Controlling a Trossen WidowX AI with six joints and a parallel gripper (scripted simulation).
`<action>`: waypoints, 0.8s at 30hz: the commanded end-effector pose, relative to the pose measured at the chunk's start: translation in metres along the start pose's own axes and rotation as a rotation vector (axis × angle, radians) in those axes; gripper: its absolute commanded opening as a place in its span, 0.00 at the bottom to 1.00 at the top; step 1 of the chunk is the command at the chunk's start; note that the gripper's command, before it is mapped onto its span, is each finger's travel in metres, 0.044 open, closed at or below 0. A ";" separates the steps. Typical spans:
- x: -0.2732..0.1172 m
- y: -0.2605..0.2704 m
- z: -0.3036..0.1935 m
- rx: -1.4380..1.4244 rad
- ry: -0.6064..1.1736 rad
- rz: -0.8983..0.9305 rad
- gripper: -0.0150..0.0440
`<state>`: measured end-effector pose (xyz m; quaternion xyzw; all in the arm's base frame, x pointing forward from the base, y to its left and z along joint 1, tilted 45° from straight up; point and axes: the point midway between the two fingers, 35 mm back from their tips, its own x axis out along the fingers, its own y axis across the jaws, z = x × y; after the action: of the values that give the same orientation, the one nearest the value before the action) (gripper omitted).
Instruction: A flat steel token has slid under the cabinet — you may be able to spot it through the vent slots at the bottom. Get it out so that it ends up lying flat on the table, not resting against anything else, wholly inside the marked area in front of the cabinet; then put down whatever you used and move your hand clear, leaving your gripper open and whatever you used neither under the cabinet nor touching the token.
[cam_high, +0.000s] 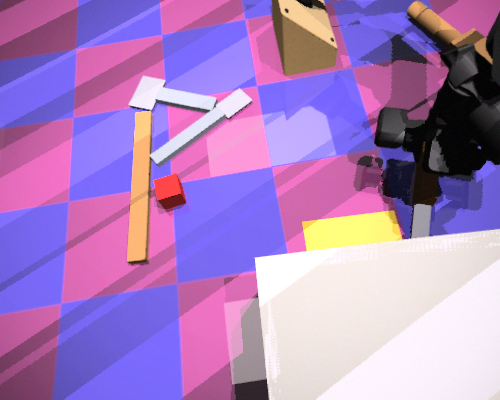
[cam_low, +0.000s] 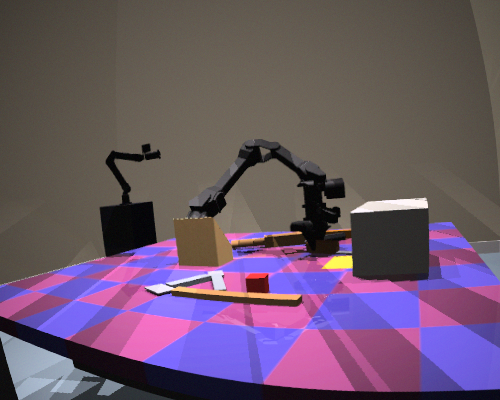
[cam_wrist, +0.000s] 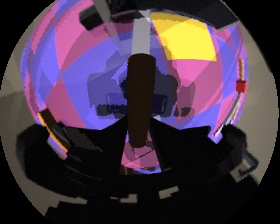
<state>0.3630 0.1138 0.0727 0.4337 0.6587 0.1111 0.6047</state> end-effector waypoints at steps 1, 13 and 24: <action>0.001 -0.009 0.000 0.003 -0.003 -0.010 0.25; 0.001 -0.023 0.000 0.003 -0.002 -0.011 0.25; 0.001 -0.035 0.000 0.003 -0.002 -0.011 0.25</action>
<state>0.3512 0.0976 0.0547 0.4333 0.6587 0.1111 0.6050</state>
